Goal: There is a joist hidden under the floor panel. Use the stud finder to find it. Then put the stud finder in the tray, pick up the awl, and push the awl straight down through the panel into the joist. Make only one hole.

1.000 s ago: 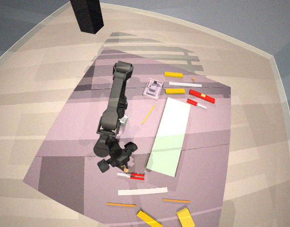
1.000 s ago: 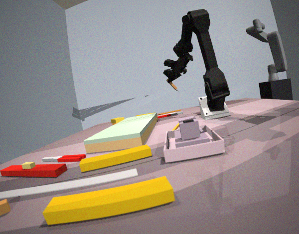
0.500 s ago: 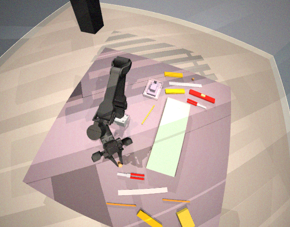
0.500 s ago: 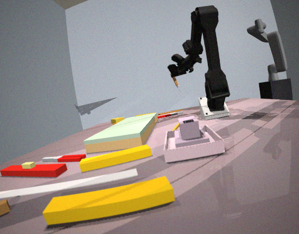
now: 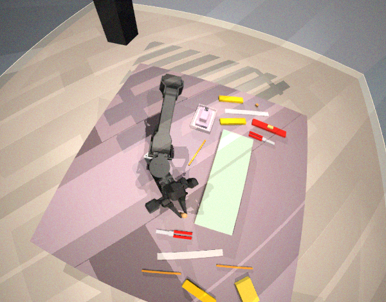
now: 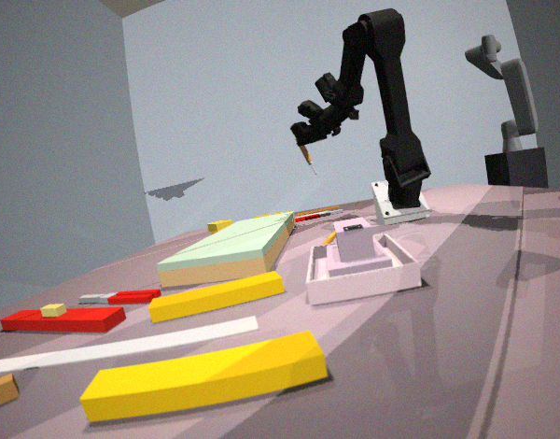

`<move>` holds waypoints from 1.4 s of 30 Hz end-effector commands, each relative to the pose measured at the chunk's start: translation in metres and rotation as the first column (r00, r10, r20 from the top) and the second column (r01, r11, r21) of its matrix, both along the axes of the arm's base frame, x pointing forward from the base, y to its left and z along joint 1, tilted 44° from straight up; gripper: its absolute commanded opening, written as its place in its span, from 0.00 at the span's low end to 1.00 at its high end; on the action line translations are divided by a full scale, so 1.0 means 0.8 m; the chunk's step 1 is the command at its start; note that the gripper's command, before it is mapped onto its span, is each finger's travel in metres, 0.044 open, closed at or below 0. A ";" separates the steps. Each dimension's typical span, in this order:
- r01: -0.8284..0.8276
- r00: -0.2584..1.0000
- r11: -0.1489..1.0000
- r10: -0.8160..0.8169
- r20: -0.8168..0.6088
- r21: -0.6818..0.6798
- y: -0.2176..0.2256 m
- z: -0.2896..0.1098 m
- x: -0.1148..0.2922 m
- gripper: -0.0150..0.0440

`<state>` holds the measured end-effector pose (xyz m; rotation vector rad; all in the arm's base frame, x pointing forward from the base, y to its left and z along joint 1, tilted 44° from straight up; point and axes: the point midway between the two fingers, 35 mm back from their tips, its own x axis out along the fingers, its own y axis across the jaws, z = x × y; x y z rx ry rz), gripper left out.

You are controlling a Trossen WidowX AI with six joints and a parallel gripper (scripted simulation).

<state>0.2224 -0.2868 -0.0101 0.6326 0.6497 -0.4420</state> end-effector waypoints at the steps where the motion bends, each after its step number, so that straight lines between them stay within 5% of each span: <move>1: -0.004 1.000 1.000 0.005 0.029 -0.031 0.009 0.018 0.019 0.25; 23: -0.097 0.958 0.993 0.111 0.263 -0.066 0.127 0.104 0.125 0.25; 42: -0.235 0.830 0.972 0.201 0.520 -0.001 0.263 0.184 0.160 0.25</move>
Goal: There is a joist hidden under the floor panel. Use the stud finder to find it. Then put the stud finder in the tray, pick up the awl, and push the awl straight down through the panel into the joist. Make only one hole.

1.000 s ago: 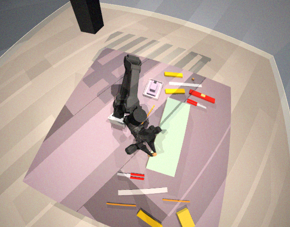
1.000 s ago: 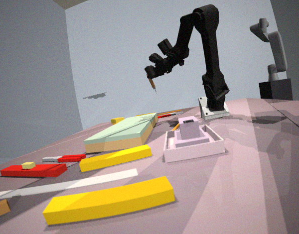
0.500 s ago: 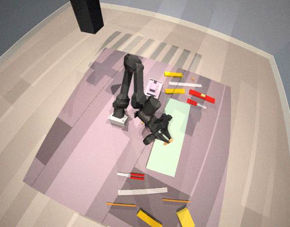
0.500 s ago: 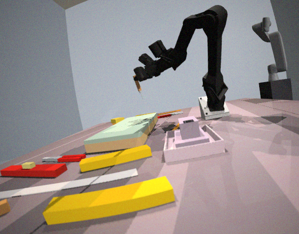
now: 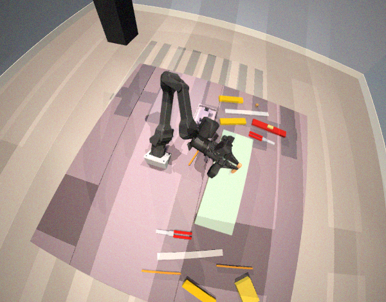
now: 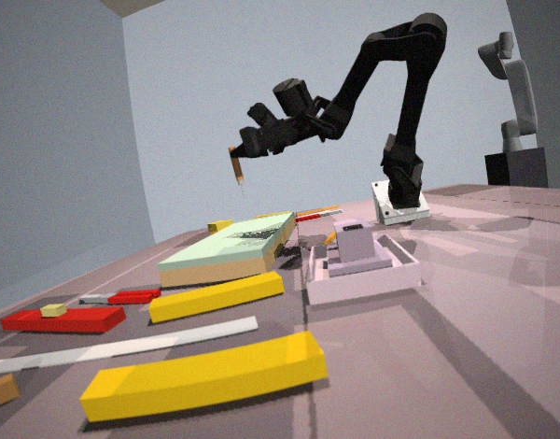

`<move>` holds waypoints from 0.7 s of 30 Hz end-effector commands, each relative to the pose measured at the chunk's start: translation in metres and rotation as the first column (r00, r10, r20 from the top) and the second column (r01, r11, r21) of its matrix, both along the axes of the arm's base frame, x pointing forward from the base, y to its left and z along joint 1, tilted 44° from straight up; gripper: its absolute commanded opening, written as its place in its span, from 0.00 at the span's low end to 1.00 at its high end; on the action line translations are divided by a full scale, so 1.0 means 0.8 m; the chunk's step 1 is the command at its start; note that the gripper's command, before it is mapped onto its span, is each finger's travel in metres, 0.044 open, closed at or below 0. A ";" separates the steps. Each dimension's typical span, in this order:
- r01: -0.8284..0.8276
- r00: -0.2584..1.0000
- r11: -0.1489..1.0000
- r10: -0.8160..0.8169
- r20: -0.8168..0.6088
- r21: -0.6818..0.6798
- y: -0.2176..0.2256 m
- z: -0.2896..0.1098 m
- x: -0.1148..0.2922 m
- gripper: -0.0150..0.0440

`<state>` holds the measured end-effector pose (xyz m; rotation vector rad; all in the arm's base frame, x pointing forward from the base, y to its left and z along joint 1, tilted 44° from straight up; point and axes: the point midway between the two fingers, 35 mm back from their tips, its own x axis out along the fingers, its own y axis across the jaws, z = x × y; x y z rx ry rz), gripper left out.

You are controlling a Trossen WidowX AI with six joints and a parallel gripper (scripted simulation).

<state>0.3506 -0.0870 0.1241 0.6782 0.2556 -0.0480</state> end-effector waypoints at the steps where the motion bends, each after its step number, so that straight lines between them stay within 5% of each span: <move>1: -0.018 0.998 1.000 0.016 0.062 0.024 0.021 0.020 0.000 0.25; 8: -0.091 0.985 0.992 0.077 0.152 0.087 0.067 0.047 -0.004 0.25; 21: -0.093 0.985 0.992 0.078 0.155 0.088 0.072 0.044 -0.004 0.25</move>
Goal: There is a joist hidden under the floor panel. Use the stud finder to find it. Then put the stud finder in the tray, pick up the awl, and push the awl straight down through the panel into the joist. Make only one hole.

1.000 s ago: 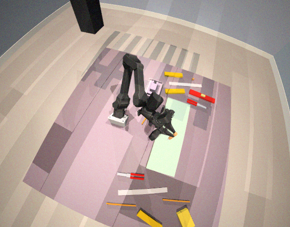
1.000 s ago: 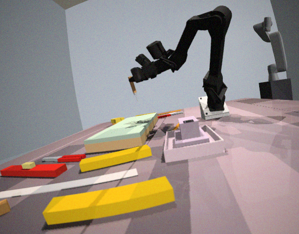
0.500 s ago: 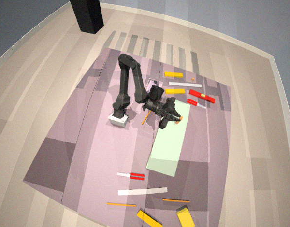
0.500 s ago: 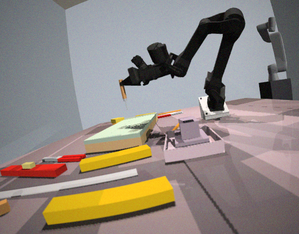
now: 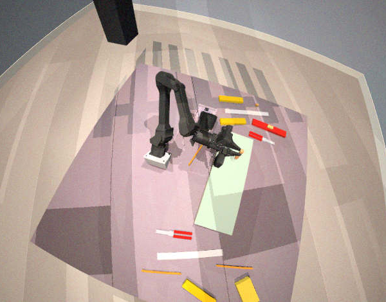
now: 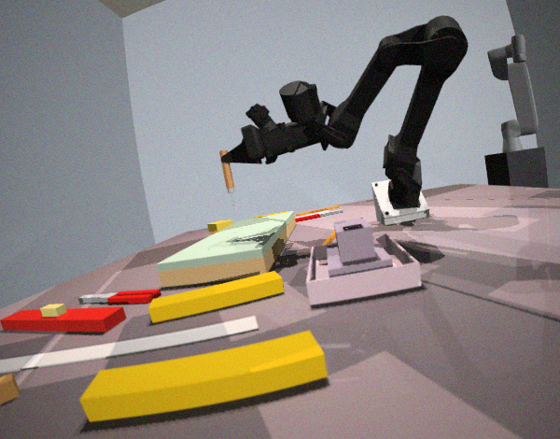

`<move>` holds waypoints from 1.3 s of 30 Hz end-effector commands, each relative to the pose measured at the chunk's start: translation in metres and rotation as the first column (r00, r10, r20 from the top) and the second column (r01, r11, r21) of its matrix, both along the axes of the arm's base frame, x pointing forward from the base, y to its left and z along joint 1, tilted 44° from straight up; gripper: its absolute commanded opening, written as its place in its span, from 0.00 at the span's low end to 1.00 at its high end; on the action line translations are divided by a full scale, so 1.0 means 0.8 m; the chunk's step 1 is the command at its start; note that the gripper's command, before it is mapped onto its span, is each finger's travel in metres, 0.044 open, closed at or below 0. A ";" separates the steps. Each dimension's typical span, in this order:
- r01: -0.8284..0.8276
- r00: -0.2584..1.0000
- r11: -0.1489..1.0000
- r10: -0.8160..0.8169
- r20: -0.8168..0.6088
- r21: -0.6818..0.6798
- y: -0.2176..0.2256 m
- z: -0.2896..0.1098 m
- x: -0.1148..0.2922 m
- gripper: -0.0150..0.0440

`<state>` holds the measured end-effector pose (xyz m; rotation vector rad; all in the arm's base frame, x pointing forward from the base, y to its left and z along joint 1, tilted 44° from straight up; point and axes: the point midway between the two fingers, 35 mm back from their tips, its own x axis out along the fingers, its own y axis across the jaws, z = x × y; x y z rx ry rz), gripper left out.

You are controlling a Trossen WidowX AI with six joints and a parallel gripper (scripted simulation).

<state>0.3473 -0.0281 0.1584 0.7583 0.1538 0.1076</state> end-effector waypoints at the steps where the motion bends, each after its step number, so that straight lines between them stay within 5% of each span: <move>1: 0.013 1.000 1.000 -0.013 0.007 0.003 -0.001 0.001 0.000 0.25; 39: 0.013 1.000 1.000 -0.013 0.008 0.003 0.022 -0.024 -0.001 0.25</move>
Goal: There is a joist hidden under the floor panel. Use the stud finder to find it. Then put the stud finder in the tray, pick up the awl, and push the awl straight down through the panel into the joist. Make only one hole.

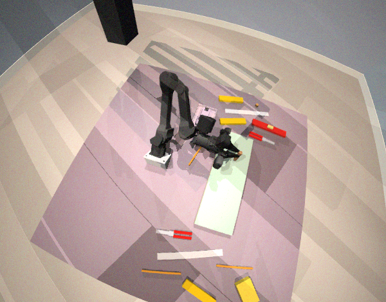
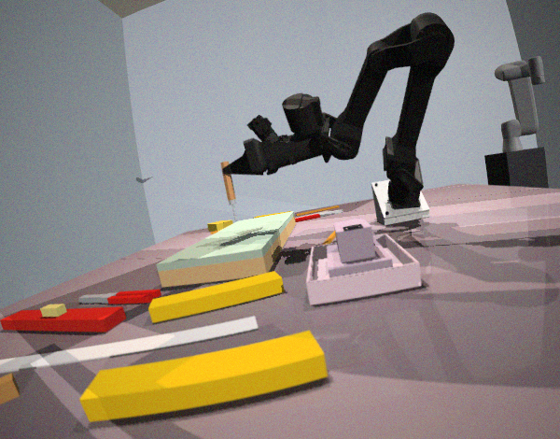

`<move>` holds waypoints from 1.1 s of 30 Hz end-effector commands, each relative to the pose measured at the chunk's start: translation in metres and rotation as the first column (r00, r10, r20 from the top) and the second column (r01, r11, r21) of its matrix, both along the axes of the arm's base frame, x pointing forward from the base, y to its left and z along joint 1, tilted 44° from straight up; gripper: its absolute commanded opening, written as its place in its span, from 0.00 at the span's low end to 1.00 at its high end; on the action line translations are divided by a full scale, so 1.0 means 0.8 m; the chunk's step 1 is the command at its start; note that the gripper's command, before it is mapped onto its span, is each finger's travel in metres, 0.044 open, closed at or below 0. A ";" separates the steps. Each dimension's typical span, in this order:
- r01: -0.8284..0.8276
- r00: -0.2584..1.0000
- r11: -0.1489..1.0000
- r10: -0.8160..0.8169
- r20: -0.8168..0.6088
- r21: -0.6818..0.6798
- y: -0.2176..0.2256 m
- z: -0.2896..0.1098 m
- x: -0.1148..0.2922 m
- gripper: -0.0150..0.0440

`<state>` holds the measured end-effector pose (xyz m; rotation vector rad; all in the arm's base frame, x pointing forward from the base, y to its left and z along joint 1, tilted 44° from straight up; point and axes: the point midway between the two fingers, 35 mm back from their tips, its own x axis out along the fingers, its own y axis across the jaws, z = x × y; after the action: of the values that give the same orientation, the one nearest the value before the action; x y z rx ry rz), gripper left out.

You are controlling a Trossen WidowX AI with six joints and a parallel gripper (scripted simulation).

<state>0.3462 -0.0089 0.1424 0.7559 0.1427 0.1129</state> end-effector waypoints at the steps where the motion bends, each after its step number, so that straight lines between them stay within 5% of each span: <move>1: 0.014 1.000 1.000 -0.014 -0.005 0.005 -0.001 -0.004 0.000 0.25; 33: 0.014 1.000 1.000 -0.014 -0.005 0.007 0.034 -0.041 -0.005 0.25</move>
<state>0.3436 0.0166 0.1163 0.7568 0.1308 0.1075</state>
